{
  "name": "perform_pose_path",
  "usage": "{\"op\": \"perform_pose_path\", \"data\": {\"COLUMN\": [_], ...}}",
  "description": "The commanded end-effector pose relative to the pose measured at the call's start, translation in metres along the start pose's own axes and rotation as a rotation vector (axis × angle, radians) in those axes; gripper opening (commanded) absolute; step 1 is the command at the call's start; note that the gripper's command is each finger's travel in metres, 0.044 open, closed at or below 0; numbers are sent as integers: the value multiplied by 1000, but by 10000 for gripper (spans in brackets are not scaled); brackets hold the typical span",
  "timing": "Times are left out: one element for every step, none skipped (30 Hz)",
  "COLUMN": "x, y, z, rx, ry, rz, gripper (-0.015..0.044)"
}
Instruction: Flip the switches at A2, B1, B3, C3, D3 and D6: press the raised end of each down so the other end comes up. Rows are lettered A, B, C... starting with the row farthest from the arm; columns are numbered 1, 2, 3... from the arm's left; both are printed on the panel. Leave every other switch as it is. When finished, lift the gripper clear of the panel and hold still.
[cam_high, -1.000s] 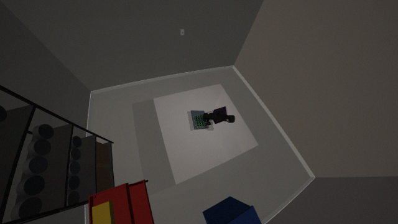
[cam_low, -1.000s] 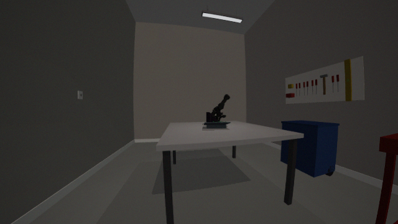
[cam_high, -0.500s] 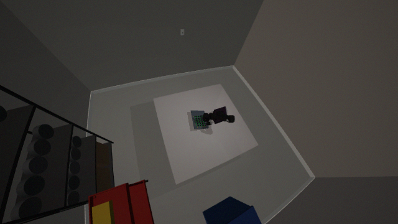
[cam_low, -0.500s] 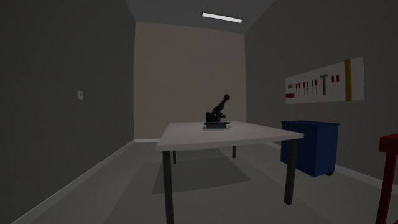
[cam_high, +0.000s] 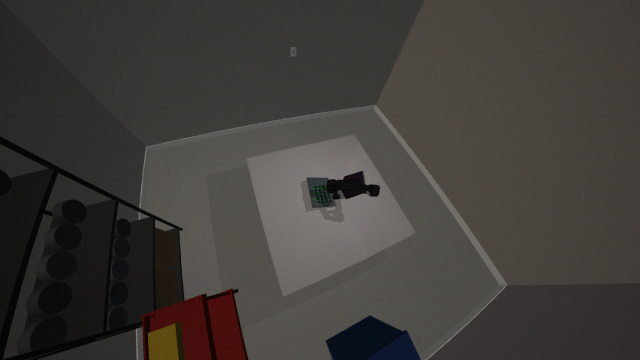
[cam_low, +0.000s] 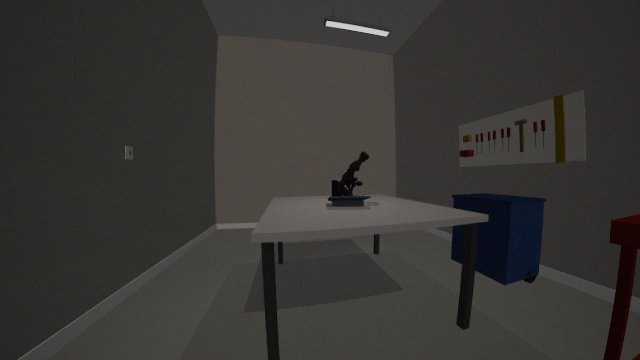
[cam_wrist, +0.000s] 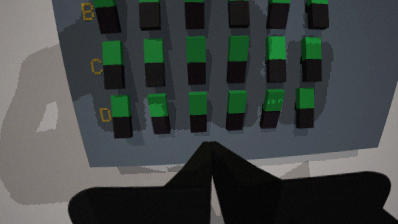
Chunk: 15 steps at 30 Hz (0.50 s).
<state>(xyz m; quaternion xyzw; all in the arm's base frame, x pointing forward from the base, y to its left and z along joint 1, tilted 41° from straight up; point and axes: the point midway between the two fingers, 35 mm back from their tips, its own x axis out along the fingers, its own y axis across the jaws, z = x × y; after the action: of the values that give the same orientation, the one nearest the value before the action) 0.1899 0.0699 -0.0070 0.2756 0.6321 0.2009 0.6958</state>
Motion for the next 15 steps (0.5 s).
{"op": "perform_pose_path", "data": {"x": [-33,-33,-33,-33,-33,-33,-33,-33,-33,-33,-34,-33,-33,-33,-32], "y": [4,4,4,4,4,2,-3,-11,-21,-32,-43,-54,-64,-75,-83], "z": [3,3,3,3,3,4,5,7,9,10,10,10,9,8,6], "rx": [-12,-12,-12,-12,-12,-12,-12,-12,-11,-11,-11,-11,-12,-12,-13], "ry": [-8,-8,-8,-8,-8,-8,-9,-9,-9,-9,-9,-9,-9,-9,-9], "rz": [11,11,11,11,11,10,7,3,-1,-4,-5,-5,-3,-1,3], "gripper": [0,0,0,0,0,0,0,0,0,0,0,0,0,0,0]}}
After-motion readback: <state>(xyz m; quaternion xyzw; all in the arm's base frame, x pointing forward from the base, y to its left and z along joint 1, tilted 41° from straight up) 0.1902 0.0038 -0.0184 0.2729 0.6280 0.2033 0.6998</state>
